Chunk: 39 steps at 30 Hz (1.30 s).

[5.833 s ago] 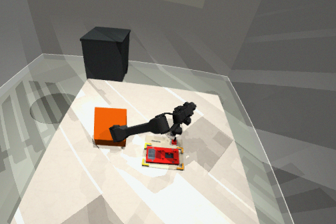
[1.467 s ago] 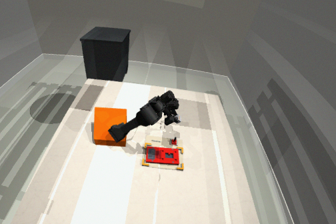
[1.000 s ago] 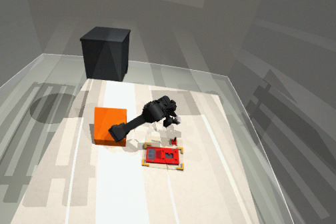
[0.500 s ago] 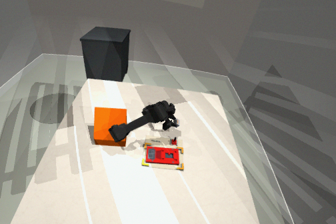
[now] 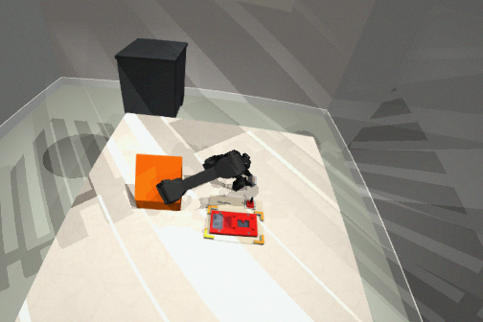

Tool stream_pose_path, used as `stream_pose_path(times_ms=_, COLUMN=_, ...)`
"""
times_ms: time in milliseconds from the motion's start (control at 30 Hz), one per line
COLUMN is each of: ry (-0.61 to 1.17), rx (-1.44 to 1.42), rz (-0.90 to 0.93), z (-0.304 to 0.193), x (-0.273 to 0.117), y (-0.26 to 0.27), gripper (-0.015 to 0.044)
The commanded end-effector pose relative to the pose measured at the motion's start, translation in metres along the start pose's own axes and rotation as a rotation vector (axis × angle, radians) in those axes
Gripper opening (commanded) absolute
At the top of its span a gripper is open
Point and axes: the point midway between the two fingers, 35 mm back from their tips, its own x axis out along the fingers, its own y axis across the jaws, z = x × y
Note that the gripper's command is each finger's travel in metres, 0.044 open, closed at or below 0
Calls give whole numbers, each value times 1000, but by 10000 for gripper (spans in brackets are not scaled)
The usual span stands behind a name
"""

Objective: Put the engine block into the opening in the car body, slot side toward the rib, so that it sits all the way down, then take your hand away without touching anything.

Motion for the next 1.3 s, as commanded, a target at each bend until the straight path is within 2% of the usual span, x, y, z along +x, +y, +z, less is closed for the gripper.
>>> stream_pose_path(times_ms=0, ry=9, rx=-2, rz=4, z=-6, x=5, y=1, gripper=0)
stream_pose_path(times_ms=500, ry=59, rx=-3, rz=9, z=-30, x=21, y=0, gripper=0)
stream_pose_path(times_ms=867, ry=43, rx=-2, rz=7, z=-22, x=19, y=1, gripper=0)
stream_pose_path(times_ms=1267, ry=40, rx=3, rz=13, z=-22, x=19, y=2, gripper=315)
